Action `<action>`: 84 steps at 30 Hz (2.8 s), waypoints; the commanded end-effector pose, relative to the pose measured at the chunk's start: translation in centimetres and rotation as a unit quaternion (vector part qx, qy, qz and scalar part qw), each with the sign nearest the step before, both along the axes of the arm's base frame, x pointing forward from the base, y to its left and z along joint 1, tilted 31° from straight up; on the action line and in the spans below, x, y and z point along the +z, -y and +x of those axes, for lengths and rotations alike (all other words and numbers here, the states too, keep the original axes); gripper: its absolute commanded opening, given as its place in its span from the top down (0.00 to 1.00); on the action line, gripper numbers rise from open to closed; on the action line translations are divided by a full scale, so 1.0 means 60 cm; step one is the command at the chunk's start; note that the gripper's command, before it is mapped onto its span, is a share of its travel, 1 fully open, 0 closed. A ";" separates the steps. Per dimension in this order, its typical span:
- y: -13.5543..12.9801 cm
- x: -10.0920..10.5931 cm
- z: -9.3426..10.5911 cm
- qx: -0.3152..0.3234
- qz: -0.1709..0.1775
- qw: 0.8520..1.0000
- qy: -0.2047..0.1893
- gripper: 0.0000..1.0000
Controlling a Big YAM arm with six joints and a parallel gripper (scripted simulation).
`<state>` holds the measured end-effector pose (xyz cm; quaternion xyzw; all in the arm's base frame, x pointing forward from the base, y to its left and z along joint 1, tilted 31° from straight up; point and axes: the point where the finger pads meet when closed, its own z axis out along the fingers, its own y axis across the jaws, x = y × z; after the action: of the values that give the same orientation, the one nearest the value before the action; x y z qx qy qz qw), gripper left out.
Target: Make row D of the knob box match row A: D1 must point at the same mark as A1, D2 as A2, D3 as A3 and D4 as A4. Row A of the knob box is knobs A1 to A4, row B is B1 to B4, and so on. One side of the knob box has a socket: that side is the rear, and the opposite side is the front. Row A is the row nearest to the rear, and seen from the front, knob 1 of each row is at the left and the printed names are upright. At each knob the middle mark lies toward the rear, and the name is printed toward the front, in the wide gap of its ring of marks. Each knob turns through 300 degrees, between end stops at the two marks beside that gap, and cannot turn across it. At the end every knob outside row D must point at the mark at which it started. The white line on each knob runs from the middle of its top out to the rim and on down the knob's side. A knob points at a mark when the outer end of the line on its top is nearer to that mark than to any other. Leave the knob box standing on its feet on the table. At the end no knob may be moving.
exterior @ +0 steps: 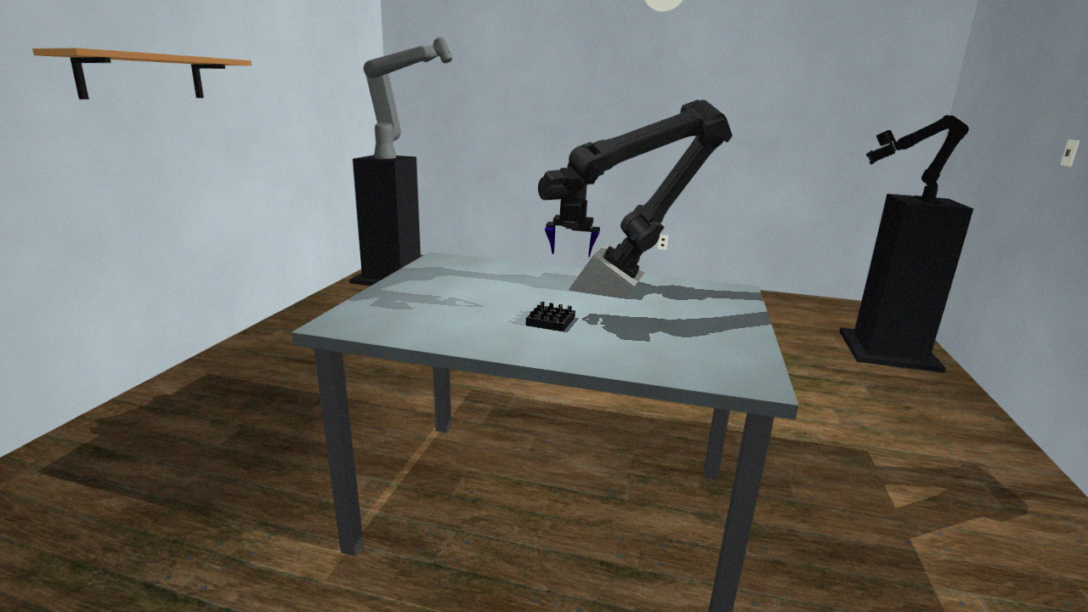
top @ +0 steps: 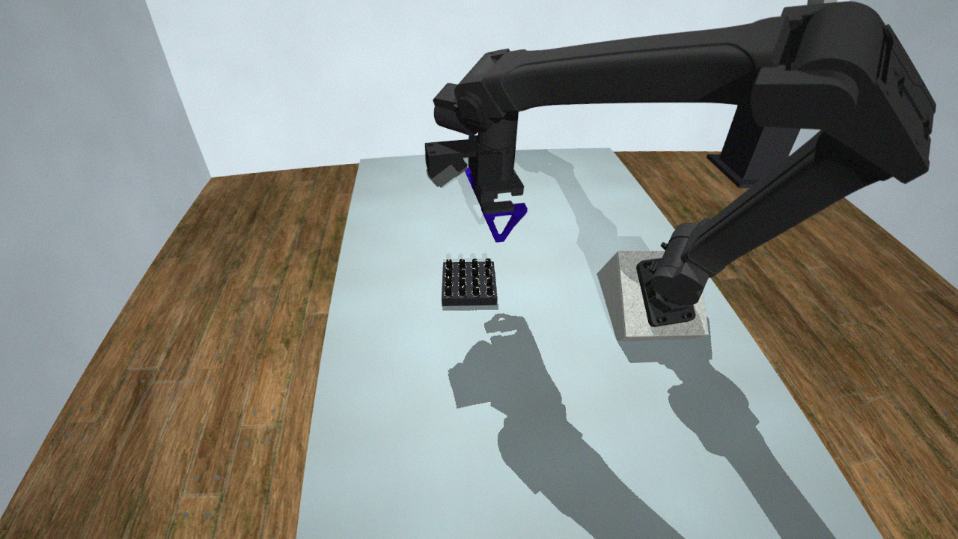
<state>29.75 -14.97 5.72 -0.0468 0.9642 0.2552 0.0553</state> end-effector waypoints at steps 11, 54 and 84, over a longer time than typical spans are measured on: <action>0.008 0.018 0.003 0.018 0.001 1.000 0.006 0.00; 0.008 0.019 0.003 0.016 0.001 1.000 0.004 0.00; 0.008 0.019 0.003 0.016 0.001 1.000 0.004 0.00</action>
<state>29.36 -15.09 6.67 -0.0567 0.9621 0.2617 0.0513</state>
